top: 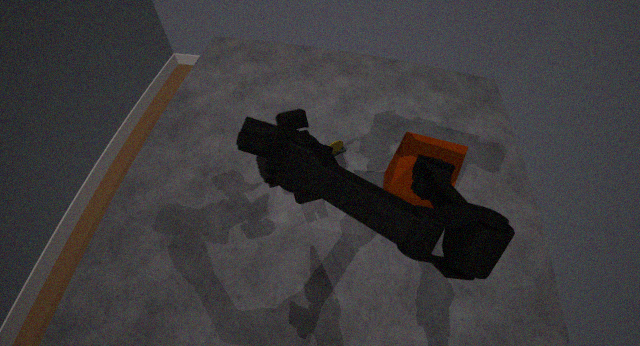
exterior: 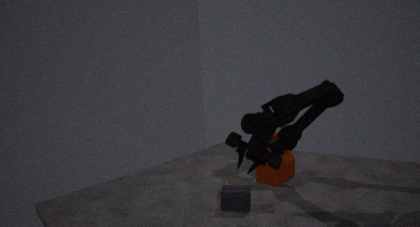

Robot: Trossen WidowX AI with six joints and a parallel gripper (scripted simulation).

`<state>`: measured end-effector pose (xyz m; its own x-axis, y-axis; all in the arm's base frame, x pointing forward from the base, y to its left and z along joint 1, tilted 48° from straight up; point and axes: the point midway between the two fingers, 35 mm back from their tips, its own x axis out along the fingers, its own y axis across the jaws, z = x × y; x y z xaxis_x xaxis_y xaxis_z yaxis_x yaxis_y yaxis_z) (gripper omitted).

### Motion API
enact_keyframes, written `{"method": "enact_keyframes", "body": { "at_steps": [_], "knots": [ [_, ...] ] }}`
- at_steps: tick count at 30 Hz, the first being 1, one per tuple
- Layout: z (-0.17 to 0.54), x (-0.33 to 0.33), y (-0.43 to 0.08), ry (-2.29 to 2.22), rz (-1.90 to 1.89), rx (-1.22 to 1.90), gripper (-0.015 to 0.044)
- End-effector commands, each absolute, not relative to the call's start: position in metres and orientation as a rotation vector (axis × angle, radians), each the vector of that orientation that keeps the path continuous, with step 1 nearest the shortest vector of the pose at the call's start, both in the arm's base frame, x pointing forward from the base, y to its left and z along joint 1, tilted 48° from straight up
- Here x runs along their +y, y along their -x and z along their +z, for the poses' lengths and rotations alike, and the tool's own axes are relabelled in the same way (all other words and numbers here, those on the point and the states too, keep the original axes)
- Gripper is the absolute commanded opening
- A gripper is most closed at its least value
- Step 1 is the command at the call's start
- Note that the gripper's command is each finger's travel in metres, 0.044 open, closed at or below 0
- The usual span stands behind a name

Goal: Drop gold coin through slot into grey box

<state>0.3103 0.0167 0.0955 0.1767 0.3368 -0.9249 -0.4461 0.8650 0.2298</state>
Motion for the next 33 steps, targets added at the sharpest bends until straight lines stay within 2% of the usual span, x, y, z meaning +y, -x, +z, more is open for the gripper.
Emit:
{"method": "enact_keyframes", "body": {
  "at_steps": [1, 14, 33],
  "knots": [
    [0.044, -0.025, -0.297, 0.09, 0.757, 1.323, 0.0161],
    [-0.037, -0.079, -0.246, -0.046, 1.105, 1.086, 0.0161],
    [-0.059, -0.049, -0.251, -0.048, 1.107, 1.081, 0.0161]
  ]
}}
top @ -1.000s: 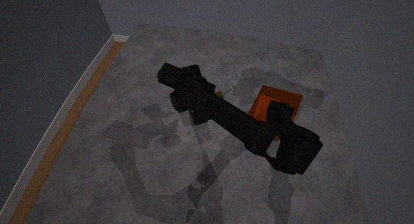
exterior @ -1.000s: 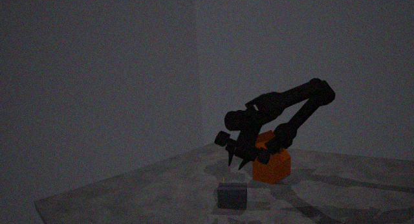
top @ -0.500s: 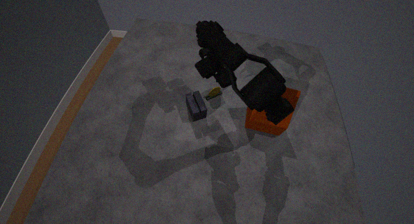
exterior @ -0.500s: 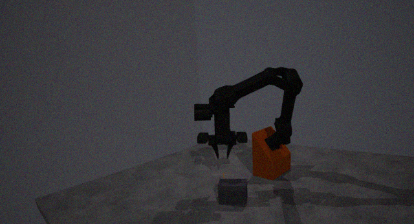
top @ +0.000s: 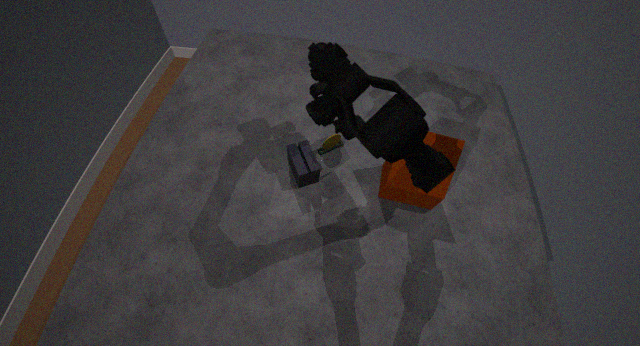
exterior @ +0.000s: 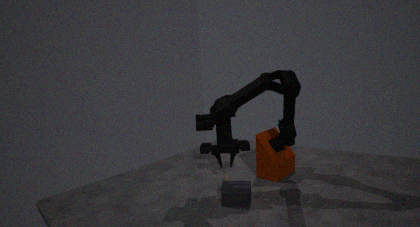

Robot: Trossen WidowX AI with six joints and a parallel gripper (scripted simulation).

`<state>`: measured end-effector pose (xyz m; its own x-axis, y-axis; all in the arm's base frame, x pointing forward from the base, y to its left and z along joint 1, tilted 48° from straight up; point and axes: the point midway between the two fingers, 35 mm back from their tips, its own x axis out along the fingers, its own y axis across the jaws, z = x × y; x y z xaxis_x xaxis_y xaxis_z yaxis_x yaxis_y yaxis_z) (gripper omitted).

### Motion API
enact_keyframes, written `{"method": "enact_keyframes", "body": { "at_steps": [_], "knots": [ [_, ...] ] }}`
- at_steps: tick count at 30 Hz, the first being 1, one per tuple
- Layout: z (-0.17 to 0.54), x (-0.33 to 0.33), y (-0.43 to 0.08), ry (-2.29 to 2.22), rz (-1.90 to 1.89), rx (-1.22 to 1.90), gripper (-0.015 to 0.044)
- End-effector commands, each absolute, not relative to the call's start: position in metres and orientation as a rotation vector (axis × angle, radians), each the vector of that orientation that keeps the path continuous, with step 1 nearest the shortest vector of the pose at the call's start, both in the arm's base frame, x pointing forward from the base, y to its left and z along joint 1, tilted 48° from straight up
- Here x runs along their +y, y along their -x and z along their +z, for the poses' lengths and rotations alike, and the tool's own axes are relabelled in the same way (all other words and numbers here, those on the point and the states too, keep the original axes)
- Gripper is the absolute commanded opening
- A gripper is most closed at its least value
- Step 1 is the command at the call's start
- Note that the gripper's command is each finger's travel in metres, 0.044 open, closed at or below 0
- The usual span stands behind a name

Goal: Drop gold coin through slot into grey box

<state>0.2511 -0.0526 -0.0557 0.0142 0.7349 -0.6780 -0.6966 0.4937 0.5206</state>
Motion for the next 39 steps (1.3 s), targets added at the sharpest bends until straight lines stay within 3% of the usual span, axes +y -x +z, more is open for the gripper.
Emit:
{"method": "enact_keyframes", "body": {
  "at_steps": [1, 39],
  "knots": [
    [-0.062, -0.047, -0.251, -0.048, 1.107, 1.081, 0.0161],
    [-0.104, 0.0, -0.252, -0.049, 1.106, 1.081, 0.0161]
  ]
}}
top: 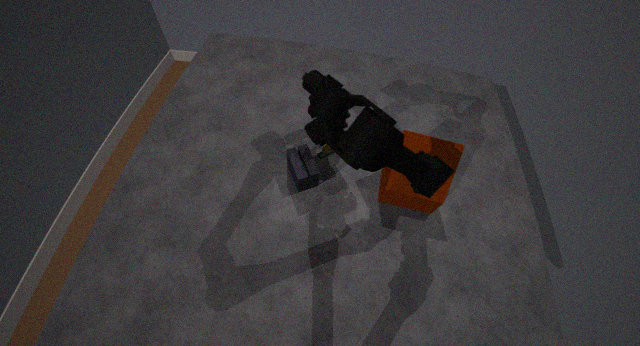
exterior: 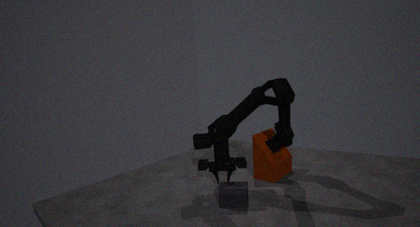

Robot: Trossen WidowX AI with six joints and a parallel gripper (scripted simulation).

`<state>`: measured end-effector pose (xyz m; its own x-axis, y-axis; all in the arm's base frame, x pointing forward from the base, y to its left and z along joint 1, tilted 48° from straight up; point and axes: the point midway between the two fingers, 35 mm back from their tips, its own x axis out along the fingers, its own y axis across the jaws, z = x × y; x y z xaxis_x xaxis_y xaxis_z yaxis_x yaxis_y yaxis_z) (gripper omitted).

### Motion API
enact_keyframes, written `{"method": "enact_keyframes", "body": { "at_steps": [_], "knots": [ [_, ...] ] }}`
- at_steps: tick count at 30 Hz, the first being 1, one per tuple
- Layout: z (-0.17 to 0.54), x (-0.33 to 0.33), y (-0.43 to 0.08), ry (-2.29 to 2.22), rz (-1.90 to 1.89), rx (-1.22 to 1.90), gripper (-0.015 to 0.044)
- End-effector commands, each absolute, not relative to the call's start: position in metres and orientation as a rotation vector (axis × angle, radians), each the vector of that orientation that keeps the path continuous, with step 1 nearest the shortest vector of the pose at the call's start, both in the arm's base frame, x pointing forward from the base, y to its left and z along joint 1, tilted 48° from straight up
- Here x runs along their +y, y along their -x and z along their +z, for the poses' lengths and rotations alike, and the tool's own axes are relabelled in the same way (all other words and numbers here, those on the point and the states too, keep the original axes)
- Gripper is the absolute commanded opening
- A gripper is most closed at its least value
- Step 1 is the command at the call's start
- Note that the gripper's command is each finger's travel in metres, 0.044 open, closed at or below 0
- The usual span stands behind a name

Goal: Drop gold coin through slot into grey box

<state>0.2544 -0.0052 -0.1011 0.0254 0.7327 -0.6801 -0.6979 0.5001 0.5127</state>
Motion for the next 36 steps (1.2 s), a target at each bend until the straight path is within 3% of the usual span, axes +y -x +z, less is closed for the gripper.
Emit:
{"method": "enact_keyframes", "body": {
  "at_steps": [1, 13, 19, 36],
  "knots": [
    [-0.105, 0.001, -0.252, -0.049, 1.107, 1.081, 0.0161],
    [-0.115, 0.014, -0.251, -0.051, 1.11, 1.079, 0.0161],
    [-0.115, 0.014, -0.251, -0.051, 1.11, 1.079, 0.0003],
    [-0.111, 0.008, -0.252, -0.056, 1.104, 1.083, 0.0]
  ]
}}
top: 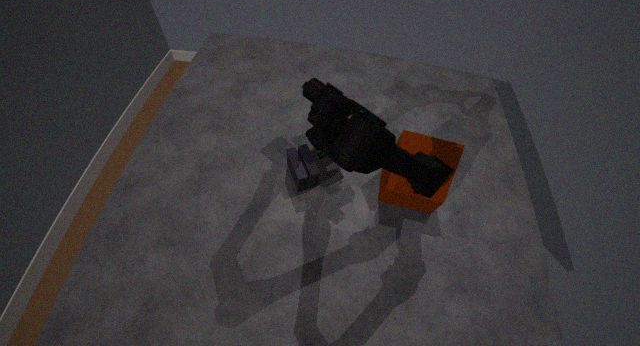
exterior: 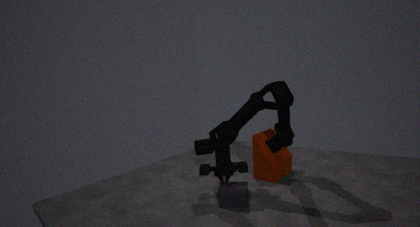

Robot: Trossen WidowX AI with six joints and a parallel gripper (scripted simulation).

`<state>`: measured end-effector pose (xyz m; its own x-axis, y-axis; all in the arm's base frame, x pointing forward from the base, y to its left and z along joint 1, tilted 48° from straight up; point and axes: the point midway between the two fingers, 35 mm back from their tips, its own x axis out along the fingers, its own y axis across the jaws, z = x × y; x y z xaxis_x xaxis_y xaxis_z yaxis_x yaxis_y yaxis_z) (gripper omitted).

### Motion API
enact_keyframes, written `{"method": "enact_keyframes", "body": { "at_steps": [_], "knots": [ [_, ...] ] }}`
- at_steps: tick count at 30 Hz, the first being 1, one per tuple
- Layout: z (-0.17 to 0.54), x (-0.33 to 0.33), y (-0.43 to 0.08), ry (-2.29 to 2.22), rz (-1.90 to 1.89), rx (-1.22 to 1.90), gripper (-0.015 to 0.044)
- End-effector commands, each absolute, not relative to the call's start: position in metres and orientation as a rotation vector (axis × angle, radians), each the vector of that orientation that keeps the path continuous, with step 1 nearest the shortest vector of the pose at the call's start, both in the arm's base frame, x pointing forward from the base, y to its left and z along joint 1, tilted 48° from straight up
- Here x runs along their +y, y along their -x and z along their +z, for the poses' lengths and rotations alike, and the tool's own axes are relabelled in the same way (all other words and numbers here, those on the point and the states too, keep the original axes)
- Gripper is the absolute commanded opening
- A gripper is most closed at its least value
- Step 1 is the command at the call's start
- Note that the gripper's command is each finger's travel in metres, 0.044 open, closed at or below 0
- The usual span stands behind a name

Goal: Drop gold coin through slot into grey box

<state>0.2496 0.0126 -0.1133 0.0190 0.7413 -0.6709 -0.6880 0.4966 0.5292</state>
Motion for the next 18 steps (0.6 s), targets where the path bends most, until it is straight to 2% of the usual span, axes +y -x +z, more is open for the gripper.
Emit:
{"method": "enact_keyframes", "body": {
  "at_steps": [1, 18],
  "knots": [
    [-0.11, 0.007, -0.252, -0.056, 1.104, 1.083, 0.0],
    [-0.085, -0.025, -0.254, -0.048, 1.101, 1.085, 0.0]
  ]
}}
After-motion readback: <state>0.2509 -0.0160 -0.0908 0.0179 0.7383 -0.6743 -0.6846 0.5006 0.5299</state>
